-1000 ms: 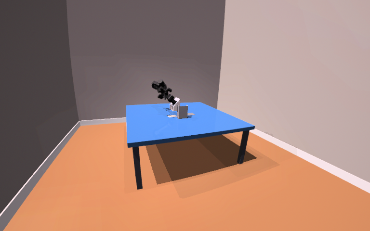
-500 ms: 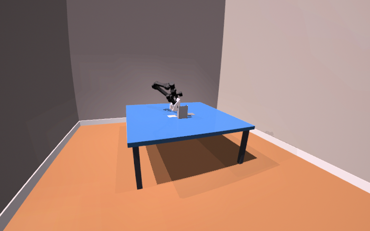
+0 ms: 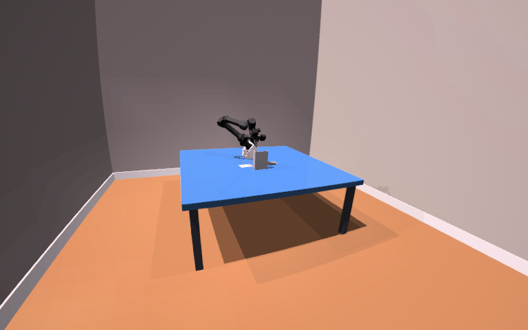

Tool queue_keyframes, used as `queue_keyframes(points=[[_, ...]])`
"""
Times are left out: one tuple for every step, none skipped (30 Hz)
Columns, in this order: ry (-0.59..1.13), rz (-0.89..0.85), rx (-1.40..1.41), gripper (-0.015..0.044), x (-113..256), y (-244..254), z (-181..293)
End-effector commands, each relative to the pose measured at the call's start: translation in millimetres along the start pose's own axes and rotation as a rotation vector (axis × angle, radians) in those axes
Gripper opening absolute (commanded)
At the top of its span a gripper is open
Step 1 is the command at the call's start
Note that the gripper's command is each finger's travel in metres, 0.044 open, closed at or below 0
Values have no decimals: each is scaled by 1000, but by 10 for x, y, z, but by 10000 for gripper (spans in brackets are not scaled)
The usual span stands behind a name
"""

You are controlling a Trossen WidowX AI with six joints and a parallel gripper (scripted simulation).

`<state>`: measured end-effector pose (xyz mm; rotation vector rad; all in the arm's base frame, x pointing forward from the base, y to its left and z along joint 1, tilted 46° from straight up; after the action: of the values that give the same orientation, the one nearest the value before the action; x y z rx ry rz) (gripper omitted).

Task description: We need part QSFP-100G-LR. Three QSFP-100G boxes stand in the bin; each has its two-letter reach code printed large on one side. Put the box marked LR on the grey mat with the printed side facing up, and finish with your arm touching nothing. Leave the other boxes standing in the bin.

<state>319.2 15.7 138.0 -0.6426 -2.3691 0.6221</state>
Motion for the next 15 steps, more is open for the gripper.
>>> queue_keyframes(points=[[7,1,17,0,-76,2,94],[7,1,17,0,-109,-3,124],[8,1,17,0,-142,-9,154],[8,1,17,0,-175,-16,184],[8,1,17,0,-206,-23,215],[7,1,17,0,-236,-32,246],[7,1,18,0,-265,-41,276],[6,2,18,0,-293,-51,307],[5,2,18,0,-321,-62,339],[4,3,18,0,-342,-71,364],[4,3,19,0,-354,-77,379],[3,4,19,0,-358,-79,384],[3,4,19,0,-358,-79,384],[4,4,19,0,-360,-79,386],[4,4,19,0,-366,-80,391]])
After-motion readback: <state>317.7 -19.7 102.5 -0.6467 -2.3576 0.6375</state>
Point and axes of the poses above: the point midway between the two fingers, 35 mm back from their tips, its own x axis back along the fingers, its own y axis across the jaws, z = x × y, the point moved 1 cm from there along x, back along the fingers, and after that the axes turned 12 degrees about -x, right-handed, at the moved point
